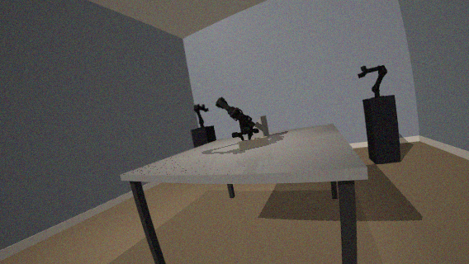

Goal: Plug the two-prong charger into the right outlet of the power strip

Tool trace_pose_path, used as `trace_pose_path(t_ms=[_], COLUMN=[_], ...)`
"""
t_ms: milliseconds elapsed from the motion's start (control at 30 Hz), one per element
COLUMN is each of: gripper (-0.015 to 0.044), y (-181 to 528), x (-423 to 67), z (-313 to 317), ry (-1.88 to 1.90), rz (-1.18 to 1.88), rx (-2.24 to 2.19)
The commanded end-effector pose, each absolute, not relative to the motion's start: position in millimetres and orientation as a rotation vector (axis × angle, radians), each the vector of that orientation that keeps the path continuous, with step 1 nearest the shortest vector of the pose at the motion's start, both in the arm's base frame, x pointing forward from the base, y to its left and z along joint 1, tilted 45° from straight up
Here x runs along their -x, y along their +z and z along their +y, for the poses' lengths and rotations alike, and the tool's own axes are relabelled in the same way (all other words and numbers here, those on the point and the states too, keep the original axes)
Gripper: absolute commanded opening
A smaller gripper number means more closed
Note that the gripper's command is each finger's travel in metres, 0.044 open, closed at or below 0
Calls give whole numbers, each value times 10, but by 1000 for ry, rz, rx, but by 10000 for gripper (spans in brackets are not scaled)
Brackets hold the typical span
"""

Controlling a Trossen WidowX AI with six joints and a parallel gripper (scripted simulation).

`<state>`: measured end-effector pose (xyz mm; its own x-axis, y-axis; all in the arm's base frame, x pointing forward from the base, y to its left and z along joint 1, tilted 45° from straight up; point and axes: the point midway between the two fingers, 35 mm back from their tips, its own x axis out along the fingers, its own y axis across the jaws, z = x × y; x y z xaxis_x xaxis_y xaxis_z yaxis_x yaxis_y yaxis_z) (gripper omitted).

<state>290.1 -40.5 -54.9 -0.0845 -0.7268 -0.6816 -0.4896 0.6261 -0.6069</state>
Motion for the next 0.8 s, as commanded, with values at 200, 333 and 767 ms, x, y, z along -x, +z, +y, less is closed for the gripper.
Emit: trace_pose_path(t_ms=[200,333,767], gripper=[0,0,0], y=[-566,-571,-584], x=[-2910,-2923,-2962], z=[-396,-391,-377], ry=[-263,-263,-263], rz=[1741,1741,1741], rx=[995,995,995])
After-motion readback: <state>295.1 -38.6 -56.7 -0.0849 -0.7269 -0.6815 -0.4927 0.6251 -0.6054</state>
